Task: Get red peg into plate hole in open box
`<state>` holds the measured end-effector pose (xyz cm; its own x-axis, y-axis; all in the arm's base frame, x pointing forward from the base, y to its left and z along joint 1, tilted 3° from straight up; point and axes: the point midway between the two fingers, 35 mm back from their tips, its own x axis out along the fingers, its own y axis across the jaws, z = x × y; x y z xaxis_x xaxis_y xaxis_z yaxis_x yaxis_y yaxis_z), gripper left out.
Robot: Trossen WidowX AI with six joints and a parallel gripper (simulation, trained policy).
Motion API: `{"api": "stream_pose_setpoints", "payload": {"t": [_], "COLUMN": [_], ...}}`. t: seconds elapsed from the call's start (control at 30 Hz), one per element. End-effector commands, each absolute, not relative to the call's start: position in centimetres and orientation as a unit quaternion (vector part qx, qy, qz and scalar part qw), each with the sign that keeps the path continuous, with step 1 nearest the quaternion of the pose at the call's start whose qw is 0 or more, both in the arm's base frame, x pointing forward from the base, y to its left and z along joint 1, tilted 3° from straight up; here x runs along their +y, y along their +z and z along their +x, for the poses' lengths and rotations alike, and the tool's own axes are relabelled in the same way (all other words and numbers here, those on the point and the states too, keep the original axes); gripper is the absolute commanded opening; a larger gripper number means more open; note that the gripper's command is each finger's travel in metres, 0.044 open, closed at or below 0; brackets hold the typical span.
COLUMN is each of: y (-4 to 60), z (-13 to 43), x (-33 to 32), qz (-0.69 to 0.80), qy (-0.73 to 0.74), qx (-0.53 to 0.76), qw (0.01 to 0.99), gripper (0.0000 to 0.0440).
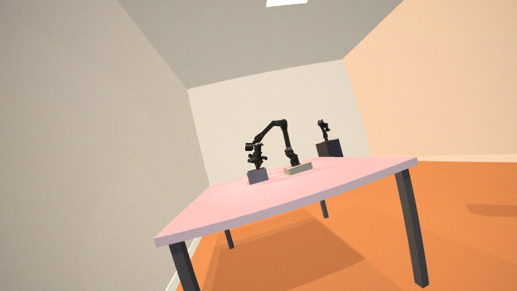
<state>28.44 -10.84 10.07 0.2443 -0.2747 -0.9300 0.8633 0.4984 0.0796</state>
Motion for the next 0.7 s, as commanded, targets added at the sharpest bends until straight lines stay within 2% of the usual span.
{"api": "stream_pose_setpoints", "payload": {"t": [0.0, 0.27, 0.33, 0.5, 0.67], "y": [9.1, 7.3, 6.9, 6.5, 6.4], "z": [28.8, 29.0, 29.1, 29.3, 29.6], "x": [-11.2, -11.7, -11.8, -12.2, -12.4], "qz": [0.314, 0.307, 0.304, 0.291, 0.276], "qy": [-0.392, -0.394, -0.393, -0.388, -0.386], "qx": [0.482, 0.503, 0.509, 0.521, 0.537], "qw": [0.718, 0.705, 0.704, 0.702, 0.697], "gripper": [0.0002, 0.0007, 0.0037, 0.0142, 0.0150]}}
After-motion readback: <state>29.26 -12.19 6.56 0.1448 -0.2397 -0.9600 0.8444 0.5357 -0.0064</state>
